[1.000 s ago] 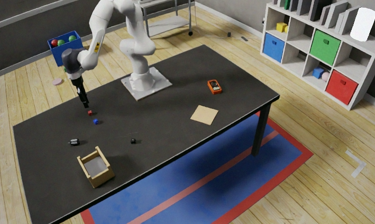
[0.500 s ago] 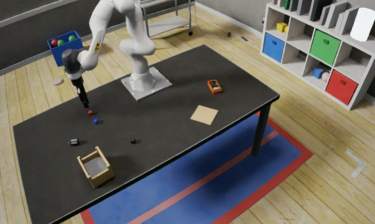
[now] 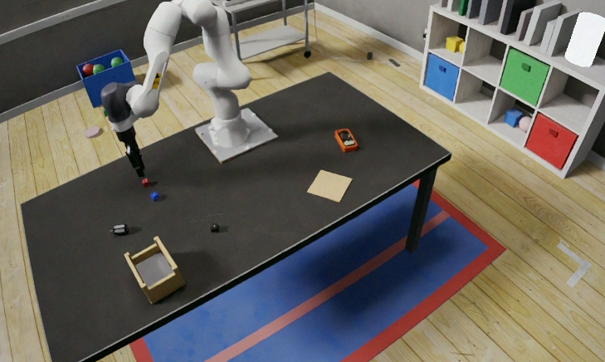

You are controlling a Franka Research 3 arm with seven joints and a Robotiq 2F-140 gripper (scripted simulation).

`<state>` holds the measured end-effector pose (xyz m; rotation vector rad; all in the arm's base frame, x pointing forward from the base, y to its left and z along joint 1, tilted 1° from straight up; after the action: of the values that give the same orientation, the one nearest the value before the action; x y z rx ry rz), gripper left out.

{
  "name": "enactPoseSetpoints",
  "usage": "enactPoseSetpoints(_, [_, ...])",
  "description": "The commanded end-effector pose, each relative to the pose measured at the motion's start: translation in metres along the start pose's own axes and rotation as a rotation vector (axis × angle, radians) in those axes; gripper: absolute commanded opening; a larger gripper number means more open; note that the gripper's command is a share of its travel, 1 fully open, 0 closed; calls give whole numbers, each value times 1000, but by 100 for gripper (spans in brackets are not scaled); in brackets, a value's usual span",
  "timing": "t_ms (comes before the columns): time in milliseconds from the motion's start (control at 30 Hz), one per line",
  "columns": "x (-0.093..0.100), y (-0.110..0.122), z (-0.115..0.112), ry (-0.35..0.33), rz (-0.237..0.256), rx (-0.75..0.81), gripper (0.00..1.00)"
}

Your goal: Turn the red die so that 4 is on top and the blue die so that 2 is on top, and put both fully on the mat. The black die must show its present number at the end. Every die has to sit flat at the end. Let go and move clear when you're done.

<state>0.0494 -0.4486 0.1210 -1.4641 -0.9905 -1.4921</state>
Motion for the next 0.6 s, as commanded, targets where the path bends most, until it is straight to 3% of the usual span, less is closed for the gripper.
enactPoseSetpoints(0, [-5, 1, -1, -5, -6, 9, 32])
enactPoseSetpoints(567, [-27, 2, -1, -5, -6, 9, 32])
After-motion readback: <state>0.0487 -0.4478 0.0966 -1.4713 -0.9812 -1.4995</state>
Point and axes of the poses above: the point where the finger pads meet when closed, its own x axis back along the fingers, its own y axis across the jaws, z = x × y, the point moved 4 cm from there along x, back along the fingers, and after that the axes turned 3 degrees about -x, right-handed, at the moved point
